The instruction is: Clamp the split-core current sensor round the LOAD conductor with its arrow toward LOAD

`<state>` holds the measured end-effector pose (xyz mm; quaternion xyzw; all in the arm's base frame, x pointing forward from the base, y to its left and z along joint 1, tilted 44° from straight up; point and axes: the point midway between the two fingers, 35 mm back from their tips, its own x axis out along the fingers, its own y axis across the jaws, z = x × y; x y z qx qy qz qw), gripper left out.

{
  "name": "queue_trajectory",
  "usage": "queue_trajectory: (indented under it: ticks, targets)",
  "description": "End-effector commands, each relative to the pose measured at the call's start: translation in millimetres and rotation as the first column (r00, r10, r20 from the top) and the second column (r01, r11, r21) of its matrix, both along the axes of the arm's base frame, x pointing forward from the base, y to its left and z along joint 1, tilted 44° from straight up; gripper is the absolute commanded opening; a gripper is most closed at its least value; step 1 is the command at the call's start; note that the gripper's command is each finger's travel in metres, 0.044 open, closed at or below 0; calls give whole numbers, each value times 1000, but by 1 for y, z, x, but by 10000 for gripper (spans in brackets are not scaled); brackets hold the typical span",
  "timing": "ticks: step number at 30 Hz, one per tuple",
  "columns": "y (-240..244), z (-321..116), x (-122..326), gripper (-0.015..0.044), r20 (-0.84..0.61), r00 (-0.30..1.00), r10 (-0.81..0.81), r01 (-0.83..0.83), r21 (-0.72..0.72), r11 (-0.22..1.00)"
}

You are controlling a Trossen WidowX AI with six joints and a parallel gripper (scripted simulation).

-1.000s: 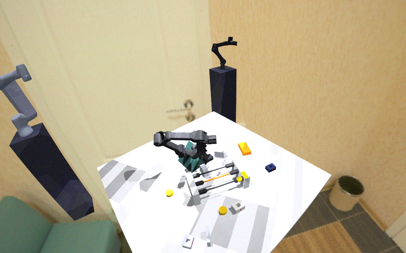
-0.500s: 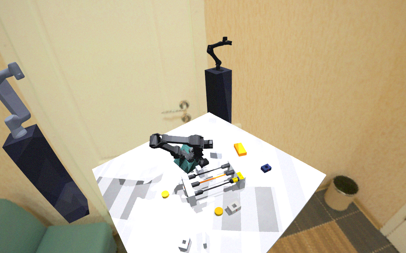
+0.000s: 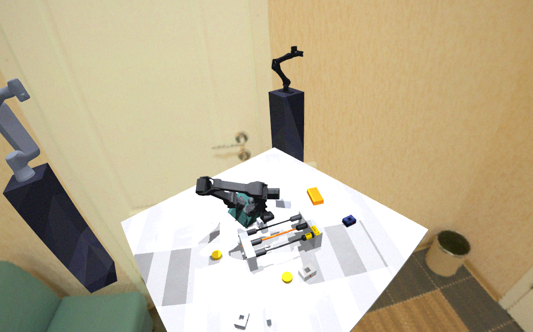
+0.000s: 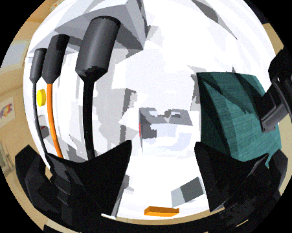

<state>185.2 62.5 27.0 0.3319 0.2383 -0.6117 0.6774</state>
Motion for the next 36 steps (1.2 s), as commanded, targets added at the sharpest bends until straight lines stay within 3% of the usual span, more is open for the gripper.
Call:
queue_trajectory:
  ticks: [1, 5, 23, 31, 36]
  targets:
    - [-6, -4, -1, 320, -4, 1000, 2, -2, -7, 1000]
    - [-10, -8, -1, 320, -4, 1000, 2, -2, -8, 1000]
    - [-6, -5, 0, 200, 0, 1000, -1, 1, -1, 1000]
    - [13, 12, 0, 0, -3, 1000, 1, -1, 1, 1000]
    - [30, 29, -2, 0, -5, 1000, 2, -2, 1, 1000]
